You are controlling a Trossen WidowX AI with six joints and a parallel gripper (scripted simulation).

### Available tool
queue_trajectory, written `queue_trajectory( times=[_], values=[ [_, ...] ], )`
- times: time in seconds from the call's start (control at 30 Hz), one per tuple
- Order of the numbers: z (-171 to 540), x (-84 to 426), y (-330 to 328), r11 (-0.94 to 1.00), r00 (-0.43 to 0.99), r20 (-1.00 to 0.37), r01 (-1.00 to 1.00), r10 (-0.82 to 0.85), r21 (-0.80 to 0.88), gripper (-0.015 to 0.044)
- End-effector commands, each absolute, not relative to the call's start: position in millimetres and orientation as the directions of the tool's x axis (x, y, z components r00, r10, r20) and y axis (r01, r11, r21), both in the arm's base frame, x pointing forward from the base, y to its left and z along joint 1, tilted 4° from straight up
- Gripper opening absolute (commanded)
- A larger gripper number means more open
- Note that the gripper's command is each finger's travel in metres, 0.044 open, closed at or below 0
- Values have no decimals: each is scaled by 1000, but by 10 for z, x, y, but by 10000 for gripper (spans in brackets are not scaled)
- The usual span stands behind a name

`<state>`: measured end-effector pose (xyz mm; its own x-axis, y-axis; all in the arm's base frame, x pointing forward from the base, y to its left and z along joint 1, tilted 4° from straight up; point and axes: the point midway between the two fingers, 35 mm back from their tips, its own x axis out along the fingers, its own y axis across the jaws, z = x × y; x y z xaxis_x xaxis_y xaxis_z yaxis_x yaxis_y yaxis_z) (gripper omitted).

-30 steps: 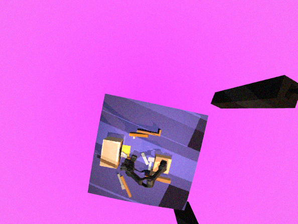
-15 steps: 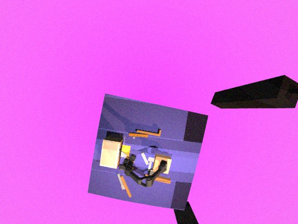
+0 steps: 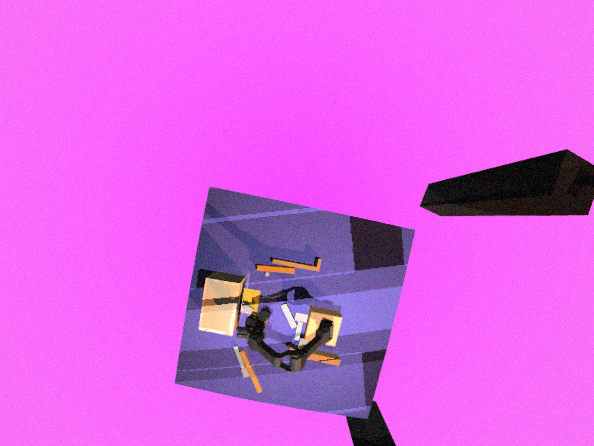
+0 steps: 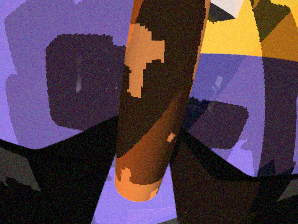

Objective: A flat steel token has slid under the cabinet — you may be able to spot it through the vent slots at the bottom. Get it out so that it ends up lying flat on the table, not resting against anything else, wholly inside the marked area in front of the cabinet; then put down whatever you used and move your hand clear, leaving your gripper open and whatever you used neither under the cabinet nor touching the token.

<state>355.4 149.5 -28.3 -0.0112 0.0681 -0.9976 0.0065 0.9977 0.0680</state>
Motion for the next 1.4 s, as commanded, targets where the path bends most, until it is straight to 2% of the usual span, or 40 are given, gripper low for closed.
queue_trajectory(
  times=[0.0,1.37],
  values=[
    [-278,3684,1486,997,24,-997,7,73,73,0],
    [-294,3417,1502,997,22,-997,7,73,73,0]
  ],
)
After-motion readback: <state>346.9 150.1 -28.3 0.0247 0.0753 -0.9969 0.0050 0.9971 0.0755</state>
